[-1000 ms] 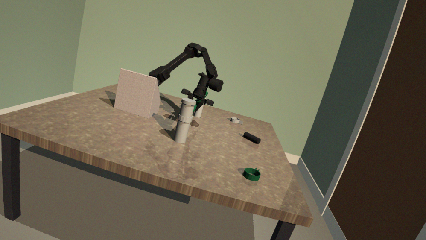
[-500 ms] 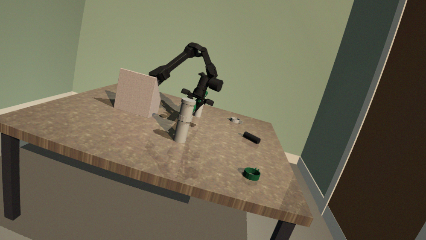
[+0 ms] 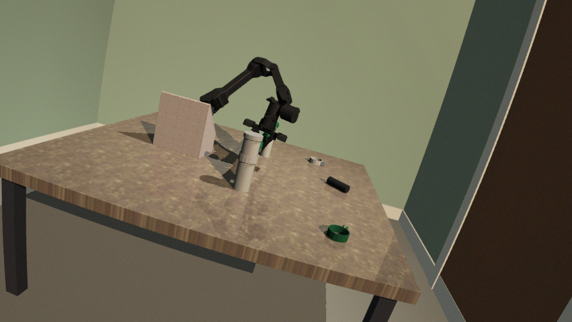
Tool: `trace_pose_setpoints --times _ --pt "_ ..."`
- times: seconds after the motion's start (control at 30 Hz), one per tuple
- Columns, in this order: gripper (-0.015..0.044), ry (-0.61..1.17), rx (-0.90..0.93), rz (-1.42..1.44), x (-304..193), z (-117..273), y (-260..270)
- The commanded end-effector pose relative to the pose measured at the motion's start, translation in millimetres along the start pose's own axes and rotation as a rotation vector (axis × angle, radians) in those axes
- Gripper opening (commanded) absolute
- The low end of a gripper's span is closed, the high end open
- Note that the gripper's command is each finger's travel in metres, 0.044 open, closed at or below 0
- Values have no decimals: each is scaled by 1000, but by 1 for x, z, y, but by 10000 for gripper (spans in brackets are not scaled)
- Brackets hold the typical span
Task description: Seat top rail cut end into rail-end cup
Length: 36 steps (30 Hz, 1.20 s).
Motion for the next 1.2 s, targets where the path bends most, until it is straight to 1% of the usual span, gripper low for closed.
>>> trace_pose_setpoints --times 0.0,1.17 --pt "0 3 -3 0 -1 1 -1" --pt "0 10 -5 3 -4 4 -3"
Point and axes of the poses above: the point midway between the two fingers, 35 mm back from their tips, its own z axis back along the fingers, its own y axis across the jaws, x = y × z, the point moved 1 cm from there along z, back along the fingers, and after that the axes turned 12 degrees about -z, right-handed, at the moved point
